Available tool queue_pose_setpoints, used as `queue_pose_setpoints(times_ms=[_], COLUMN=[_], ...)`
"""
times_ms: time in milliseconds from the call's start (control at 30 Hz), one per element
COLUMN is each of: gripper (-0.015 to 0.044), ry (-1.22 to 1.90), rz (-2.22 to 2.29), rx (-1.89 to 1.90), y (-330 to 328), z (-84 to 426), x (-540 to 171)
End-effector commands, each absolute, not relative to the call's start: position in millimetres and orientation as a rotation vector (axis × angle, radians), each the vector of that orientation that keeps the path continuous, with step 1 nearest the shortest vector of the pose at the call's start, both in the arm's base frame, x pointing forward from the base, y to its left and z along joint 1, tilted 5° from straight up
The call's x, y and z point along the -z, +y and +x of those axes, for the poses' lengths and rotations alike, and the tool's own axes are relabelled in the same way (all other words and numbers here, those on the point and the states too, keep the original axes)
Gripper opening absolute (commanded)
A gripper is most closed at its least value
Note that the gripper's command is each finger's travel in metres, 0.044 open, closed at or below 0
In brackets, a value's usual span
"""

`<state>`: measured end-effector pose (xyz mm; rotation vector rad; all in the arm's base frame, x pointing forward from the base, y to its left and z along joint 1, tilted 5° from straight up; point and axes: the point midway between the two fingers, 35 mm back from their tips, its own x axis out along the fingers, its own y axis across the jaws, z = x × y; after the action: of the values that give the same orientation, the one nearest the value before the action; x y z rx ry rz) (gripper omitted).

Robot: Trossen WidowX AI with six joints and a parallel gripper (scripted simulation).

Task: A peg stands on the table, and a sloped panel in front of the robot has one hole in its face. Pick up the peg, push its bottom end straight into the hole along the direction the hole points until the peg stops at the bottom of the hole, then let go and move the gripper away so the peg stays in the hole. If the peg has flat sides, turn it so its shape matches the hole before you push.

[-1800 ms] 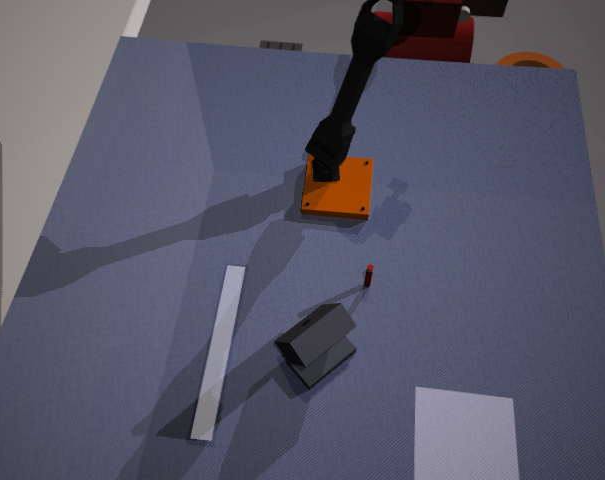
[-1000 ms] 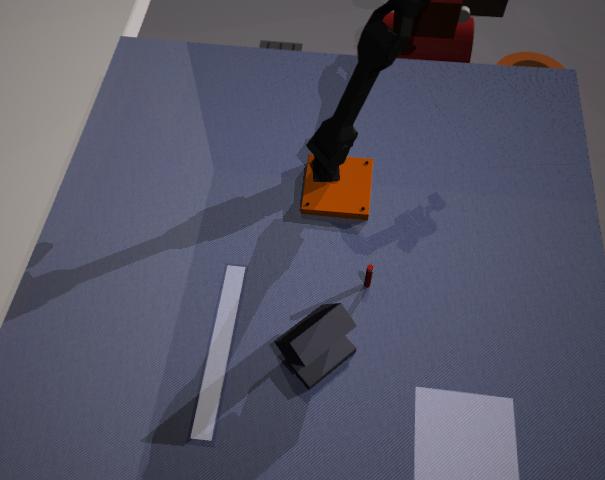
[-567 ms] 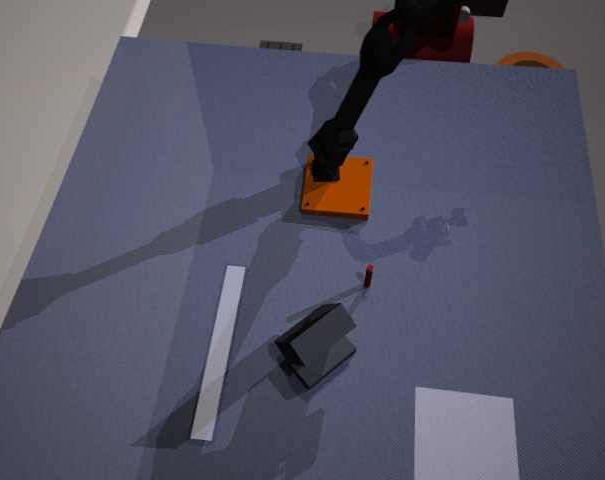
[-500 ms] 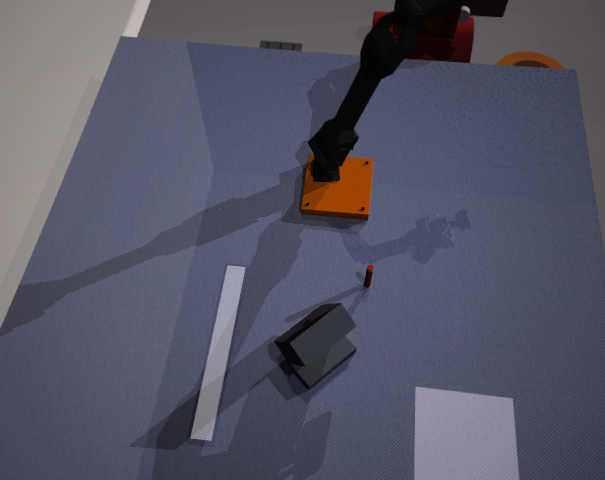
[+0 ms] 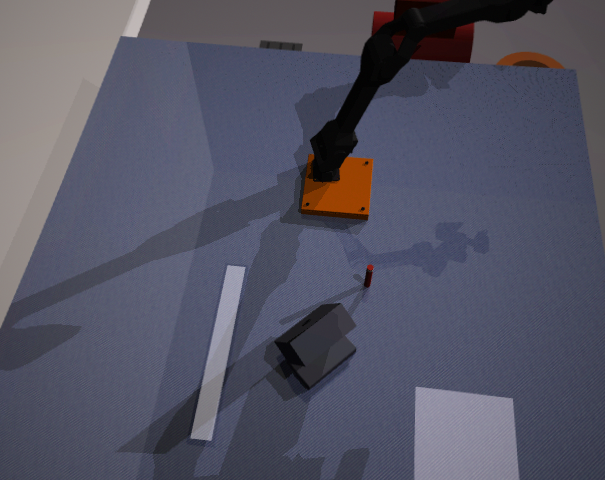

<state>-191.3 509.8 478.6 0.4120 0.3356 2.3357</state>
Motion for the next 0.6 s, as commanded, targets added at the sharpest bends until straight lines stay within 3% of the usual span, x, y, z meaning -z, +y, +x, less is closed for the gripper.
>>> queue_pose_setpoints(times_ms=[0, 567], gripper=[0.044, 0.044], ry=[0.275, 0.094], rz=[0.349, -0.003], rx=[-2.274, -1.98], y=[518.4, 540.1], z=[-169.0, -48.1], x=[-469.3, -412.4])
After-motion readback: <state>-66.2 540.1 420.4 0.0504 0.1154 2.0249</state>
